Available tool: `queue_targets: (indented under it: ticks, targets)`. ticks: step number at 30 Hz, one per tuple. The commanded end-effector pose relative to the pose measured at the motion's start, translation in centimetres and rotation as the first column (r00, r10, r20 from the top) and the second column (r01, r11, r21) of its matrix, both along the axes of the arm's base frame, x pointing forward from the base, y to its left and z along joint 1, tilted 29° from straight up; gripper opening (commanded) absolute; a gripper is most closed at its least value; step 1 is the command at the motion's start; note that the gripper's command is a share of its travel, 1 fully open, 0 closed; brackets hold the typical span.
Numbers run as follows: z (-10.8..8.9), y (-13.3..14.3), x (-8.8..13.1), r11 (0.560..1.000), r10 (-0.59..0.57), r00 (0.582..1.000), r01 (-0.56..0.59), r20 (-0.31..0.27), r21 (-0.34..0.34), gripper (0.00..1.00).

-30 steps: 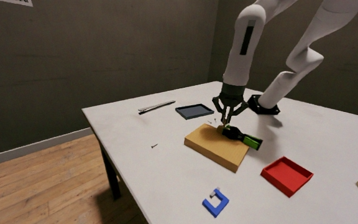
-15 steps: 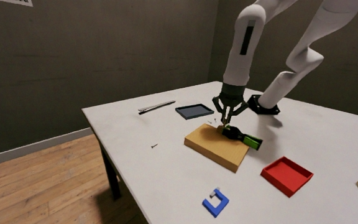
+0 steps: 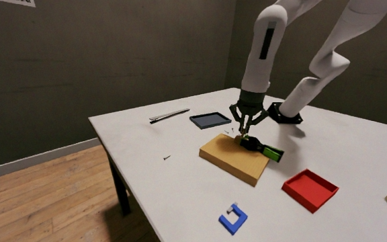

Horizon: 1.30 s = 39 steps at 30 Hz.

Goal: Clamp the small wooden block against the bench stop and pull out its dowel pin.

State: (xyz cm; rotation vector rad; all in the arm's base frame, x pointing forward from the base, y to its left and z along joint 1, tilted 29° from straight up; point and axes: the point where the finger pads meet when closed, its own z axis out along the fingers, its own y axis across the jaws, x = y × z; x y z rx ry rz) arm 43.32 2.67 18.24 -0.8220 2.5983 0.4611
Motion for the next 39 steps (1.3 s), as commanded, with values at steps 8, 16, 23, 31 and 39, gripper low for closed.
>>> queue_targets:
  ticks: [8,16,23,31,39]
  targets:
    - [0.36,-0.09,0.23,1.0,-0.014,1.0,0.014,0.0,0.003,0.1]
    - [0.36,-0.09,0.23,1.0,-0.02,1.0,0.02,-0.003,0.005,0.1]
    - [0.36,-0.09,0.22,1.0,-0.026,1.0,0.026,-0.006,0.007,0.1]
    - [0.36,-0.09,0.22,0.999,-0.033,0.999,0.033,-0.009,0.009,0.1]
    - [0.36,-0.09,0.22,0.999,-0.038,0.999,0.038,-0.011,0.01,0.1]
